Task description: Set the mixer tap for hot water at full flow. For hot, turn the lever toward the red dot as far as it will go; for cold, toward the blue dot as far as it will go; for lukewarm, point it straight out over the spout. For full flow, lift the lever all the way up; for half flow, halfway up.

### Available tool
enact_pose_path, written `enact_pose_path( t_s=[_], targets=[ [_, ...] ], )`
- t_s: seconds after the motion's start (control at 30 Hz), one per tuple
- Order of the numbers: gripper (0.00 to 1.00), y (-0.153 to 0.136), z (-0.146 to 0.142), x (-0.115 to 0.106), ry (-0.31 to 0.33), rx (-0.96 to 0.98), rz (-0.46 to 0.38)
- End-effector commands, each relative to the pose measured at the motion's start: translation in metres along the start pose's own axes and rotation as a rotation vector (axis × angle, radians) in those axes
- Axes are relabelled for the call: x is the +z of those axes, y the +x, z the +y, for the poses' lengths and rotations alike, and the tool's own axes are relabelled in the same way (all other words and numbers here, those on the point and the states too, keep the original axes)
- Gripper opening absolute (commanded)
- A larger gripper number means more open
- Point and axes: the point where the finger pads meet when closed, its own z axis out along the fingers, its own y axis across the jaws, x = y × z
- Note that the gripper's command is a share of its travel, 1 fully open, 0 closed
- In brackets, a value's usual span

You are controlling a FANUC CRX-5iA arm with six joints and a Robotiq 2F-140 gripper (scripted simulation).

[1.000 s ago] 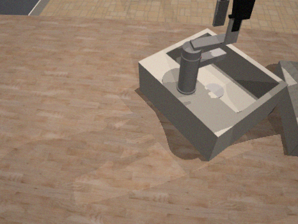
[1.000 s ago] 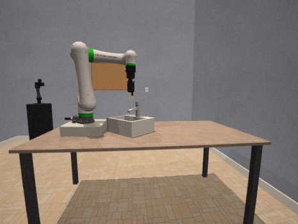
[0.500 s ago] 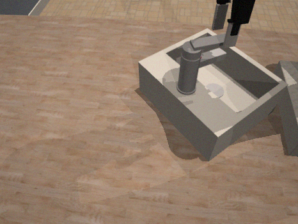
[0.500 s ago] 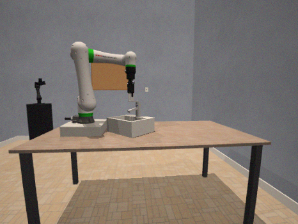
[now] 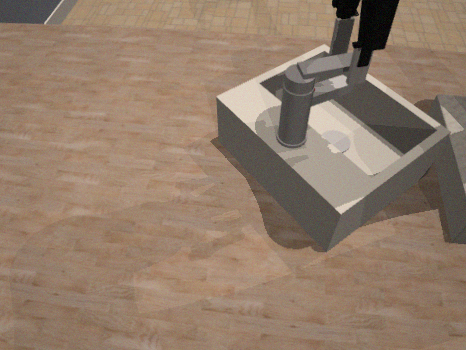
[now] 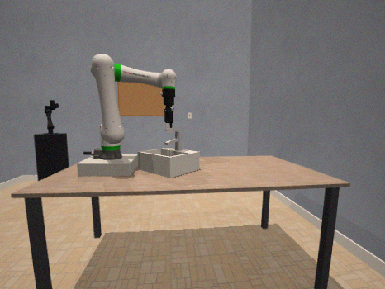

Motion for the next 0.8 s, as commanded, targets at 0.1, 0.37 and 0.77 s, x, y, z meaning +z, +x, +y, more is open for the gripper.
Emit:
enact_pose_path(
  t_s=[0.1, 0.37, 0.77],
  targets=[
    [0.40, 0.000, 0.000, 0.007, 0.000, 0.000, 0.000],
    [0.40, 0.000, 0.000, 0.015, 0.000, 0.000, 0.000],
    [0.40, 0.000, 0.000, 0.018, 0.000, 0.000, 0.000]
  ],
)
